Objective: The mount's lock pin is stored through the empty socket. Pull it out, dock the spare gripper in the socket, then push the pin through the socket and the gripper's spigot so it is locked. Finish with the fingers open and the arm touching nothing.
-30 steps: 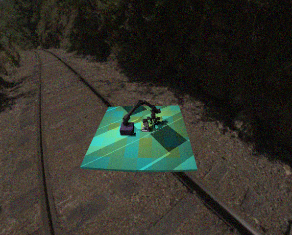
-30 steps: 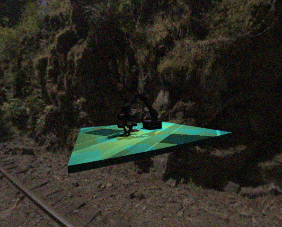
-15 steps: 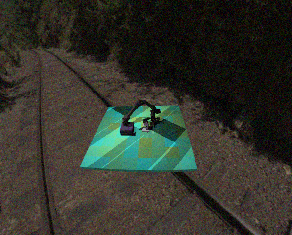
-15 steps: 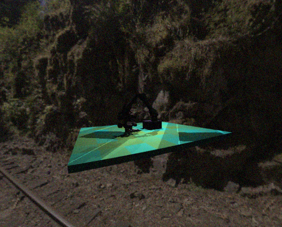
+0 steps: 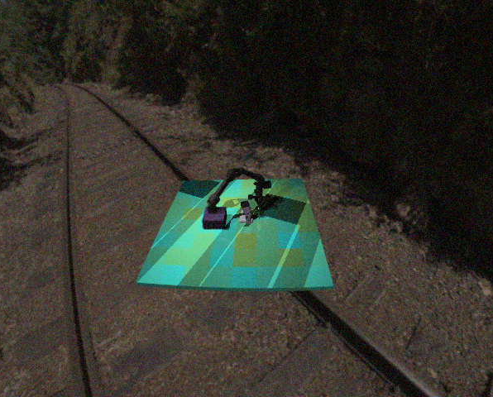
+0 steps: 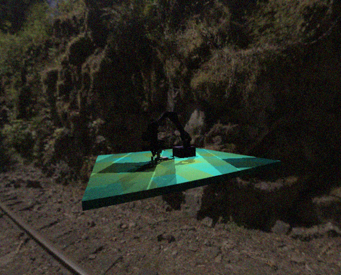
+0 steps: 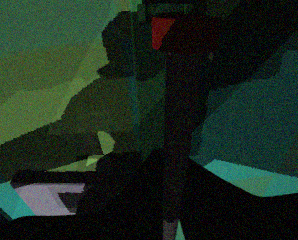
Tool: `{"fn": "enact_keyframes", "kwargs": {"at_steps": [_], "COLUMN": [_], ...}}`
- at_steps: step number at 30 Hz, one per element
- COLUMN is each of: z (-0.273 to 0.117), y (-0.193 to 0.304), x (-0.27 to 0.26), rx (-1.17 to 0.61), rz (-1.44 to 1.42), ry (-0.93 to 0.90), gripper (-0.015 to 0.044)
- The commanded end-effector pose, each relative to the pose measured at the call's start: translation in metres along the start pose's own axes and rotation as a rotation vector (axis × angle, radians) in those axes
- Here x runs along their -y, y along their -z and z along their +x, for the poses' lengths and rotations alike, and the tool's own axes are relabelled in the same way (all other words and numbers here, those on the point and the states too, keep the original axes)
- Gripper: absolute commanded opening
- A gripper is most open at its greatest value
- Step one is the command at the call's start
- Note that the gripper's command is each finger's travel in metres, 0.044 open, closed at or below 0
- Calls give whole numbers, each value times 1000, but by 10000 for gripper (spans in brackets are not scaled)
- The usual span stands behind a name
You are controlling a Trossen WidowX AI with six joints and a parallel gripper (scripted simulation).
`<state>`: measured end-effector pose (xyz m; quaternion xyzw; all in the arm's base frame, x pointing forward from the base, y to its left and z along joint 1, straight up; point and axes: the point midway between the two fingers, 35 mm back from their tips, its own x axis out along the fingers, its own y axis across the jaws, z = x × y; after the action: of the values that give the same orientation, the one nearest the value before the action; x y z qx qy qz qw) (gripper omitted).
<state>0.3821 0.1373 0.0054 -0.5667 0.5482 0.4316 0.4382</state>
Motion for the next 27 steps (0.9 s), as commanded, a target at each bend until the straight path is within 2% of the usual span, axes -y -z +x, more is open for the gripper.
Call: {"fn": "enact_keyframes", "kwargs": {"at_steps": [1, 5, 18, 27], "z": [-19, -29, -25, -32], "y": [5, 8, 6, 6], "x": [2, 1, 0, -23], "rx": [1, 1, 4, 5], "rz": [6, 6, 3, 4], "ry": [12, 12, 8, 5], "gripper": [0, 0, 7, 0]}}
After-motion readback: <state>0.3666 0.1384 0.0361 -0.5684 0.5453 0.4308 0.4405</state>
